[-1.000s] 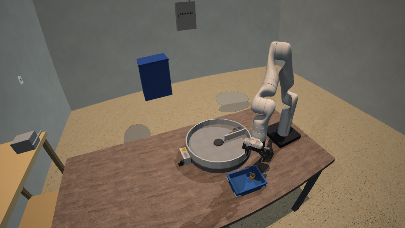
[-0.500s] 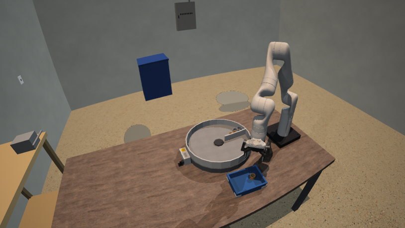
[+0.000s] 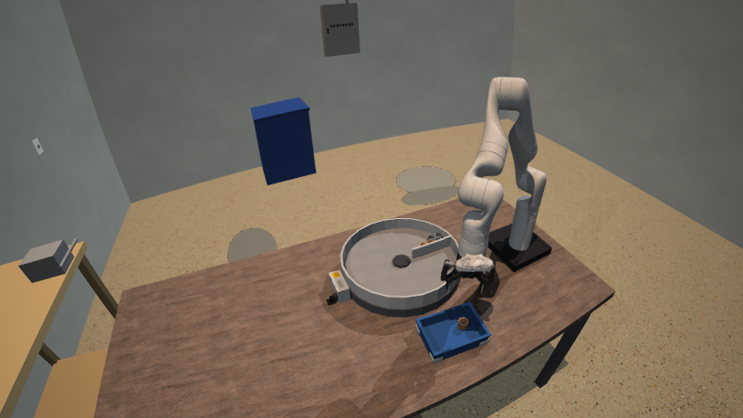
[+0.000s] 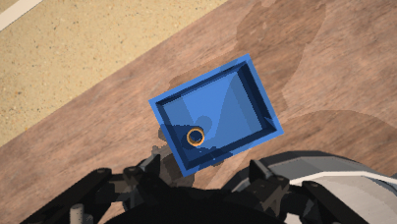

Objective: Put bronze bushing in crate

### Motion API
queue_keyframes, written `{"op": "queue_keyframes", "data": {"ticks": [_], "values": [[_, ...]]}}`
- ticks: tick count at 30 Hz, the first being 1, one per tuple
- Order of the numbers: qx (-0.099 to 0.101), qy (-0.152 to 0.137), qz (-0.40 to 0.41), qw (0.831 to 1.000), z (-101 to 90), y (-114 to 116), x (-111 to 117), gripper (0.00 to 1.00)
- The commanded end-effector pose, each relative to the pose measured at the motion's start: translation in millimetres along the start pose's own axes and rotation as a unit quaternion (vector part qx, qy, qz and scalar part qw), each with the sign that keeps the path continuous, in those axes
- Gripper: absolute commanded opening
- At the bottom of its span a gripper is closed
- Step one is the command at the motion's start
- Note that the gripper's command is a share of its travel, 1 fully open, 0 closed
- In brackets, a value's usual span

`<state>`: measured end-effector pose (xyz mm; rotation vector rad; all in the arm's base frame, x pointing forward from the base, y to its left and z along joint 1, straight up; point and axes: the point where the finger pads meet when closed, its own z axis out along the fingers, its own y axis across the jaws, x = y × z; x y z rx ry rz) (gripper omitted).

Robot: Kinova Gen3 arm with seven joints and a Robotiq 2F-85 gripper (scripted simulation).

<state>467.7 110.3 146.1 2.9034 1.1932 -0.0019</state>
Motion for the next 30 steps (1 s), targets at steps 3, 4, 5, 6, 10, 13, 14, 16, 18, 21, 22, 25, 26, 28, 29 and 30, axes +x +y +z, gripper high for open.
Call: {"op": "queue_keyframes", "data": {"ticks": [3,4,5,6,10,13,14,16,18,21,22,25,26,28,29,30], "values": [[0.0,0.001,0.0,1.0,-0.7,0.4,0.3,1.0],[-0.001,0.001,-0.024,1.0,-1.3,1.0,0.8,1.0],[-0.001,0.001,-0.048,0.999,-1.8,1.6,1.4,1.0],[-0.001,0.001,-0.072,0.997,-2.3,2.2,1.9,1.0],[-0.001,0.001,-0.119,0.993,-3.4,3.4,3.0,1.0],[-0.001,0.001,-0.119,0.993,-3.4,3.4,3.0,1.0],[-0.001,0.001,-0.119,0.993,-3.4,3.4,3.0,1.0],[-0.001,0.001,-0.119,0.993,-3.4,3.4,3.0,1.0],[-0.001,0.001,-0.119,0.993,-3.4,3.4,3.0,1.0],[-0.001,0.001,-0.143,0.99,-3.9,3.9,3.6,1.0],[-0.001,0.001,-0.167,0.986,-4.5,4.5,4.1,1.0],[-0.001,0.001,-0.237,0.971,-6.0,6.3,5.8,1.0],[-0.001,0.001,-0.237,0.971,-6.0,6.3,5.8,1.0],[-0.001,0.001,-0.237,0.971,-6.0,6.3,5.8,1.0],[-0.001,0.001,-0.237,0.971,-6.0,6.3,5.8,1.0],[-0.001,0.001,-0.237,0.971,-6.0,6.3,5.8,1.0]]}}
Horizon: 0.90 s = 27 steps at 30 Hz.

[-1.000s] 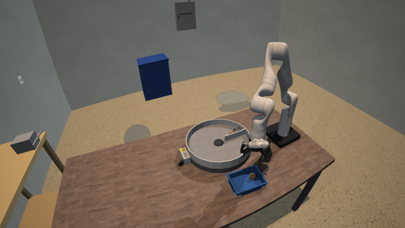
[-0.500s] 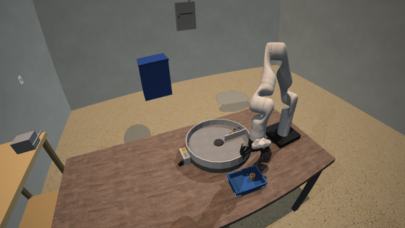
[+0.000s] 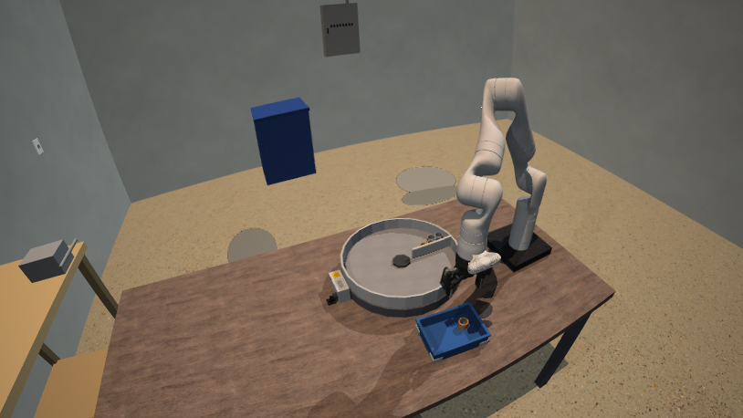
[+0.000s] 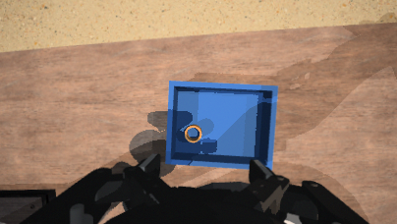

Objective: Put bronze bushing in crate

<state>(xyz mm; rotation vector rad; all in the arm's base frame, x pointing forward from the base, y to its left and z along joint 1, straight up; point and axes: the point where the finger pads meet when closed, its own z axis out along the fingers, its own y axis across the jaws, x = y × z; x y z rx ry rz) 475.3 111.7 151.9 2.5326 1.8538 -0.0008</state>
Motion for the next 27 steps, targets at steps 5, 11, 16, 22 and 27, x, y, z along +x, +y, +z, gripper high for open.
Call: {"op": "queue_keyframes", "data": {"ticks": [5,11,16,22,27], "values": [[0.0,0.0,0.002,1.0,-0.3,1.5,-1.5,1.0],[-0.001,0.0,-0.094,0.996,-2.4,4.6,-0.6,1.0],[-0.001,0.0,-0.118,0.993,-2.9,5.4,-0.4,1.0],[-0.001,0.0,-0.118,0.993,-2.9,5.4,-0.4,1.0],[-0.001,0.0,-0.189,0.982,-4.6,7.7,0.3,1.0]]}}
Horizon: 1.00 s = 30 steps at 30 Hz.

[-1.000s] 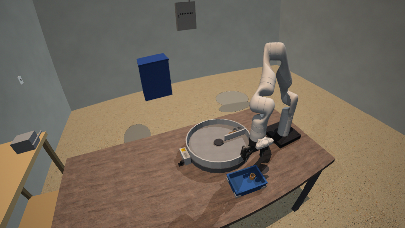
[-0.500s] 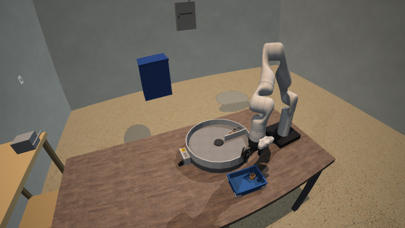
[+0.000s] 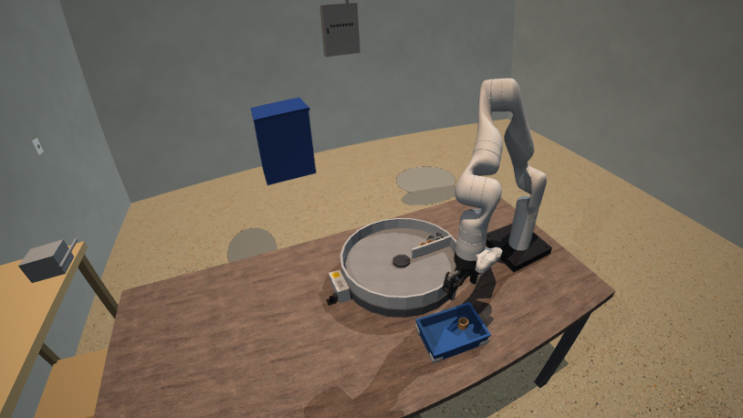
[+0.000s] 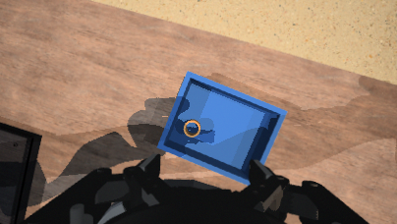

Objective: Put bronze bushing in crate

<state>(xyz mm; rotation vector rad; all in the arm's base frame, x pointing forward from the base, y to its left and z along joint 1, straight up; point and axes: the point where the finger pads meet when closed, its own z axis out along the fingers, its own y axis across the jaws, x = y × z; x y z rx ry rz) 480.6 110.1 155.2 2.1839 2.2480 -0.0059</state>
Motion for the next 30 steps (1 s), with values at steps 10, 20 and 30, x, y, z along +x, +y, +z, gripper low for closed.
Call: {"op": "queue_keyframes", "data": {"ticks": [10,20,30], "values": [[0.0,0.003,-0.07,0.998,-2.3,3.7,-0.7,1.0],[-0.001,0.003,-0.189,0.982,-4.9,7.7,-1.0,1.0],[-0.001,0.003,-0.189,0.982,-4.9,7.7,-1.0,1.0]]}}
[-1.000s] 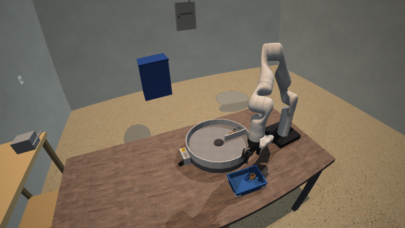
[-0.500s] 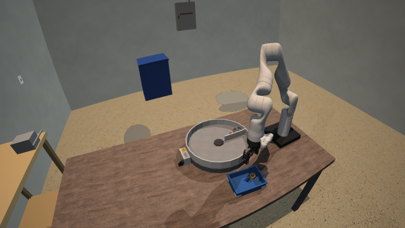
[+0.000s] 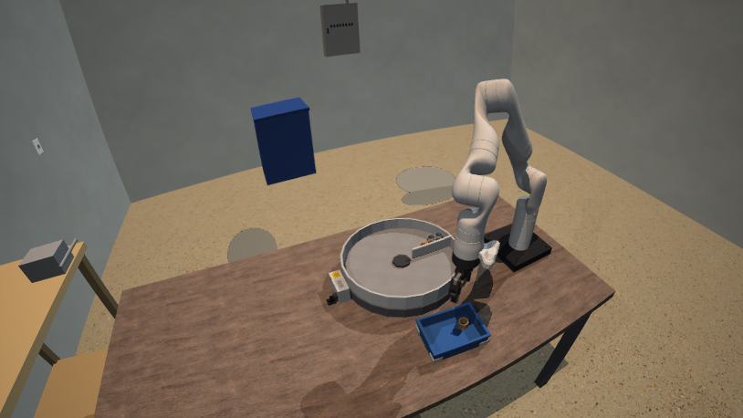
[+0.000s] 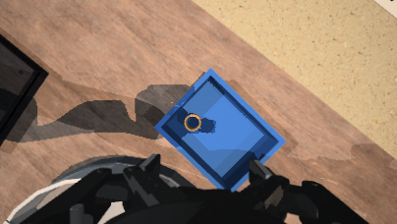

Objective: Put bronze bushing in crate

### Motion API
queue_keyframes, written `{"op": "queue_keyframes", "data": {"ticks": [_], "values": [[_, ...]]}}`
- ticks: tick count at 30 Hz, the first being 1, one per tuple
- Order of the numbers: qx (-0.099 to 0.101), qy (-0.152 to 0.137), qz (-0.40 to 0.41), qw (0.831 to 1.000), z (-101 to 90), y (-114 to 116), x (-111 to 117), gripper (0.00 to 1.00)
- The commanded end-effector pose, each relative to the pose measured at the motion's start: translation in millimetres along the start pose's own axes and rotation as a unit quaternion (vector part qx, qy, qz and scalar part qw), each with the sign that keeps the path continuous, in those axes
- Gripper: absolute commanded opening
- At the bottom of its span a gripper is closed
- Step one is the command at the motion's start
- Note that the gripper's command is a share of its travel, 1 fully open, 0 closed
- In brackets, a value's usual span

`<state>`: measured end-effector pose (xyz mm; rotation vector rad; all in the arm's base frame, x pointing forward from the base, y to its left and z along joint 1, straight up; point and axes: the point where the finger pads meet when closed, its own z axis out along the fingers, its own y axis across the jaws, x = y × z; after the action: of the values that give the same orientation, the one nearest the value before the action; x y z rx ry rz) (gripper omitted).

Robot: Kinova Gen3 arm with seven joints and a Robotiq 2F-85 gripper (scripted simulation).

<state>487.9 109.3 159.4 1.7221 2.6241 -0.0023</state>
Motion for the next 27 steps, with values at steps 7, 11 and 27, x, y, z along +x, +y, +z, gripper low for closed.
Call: {"op": "queue_keyframes", "data": {"ticks": [7,11,27], "values": [[-0.001,0.0,-0.12,0.993,-3.5,4.0,-1.9,1.0],[-0.001,0.0,-0.12,0.993,-3.5,4.0,-1.9,1.0],[-0.001,0.0,-0.238,0.971,-6.1,7.7,-3.6,1.0]]}}
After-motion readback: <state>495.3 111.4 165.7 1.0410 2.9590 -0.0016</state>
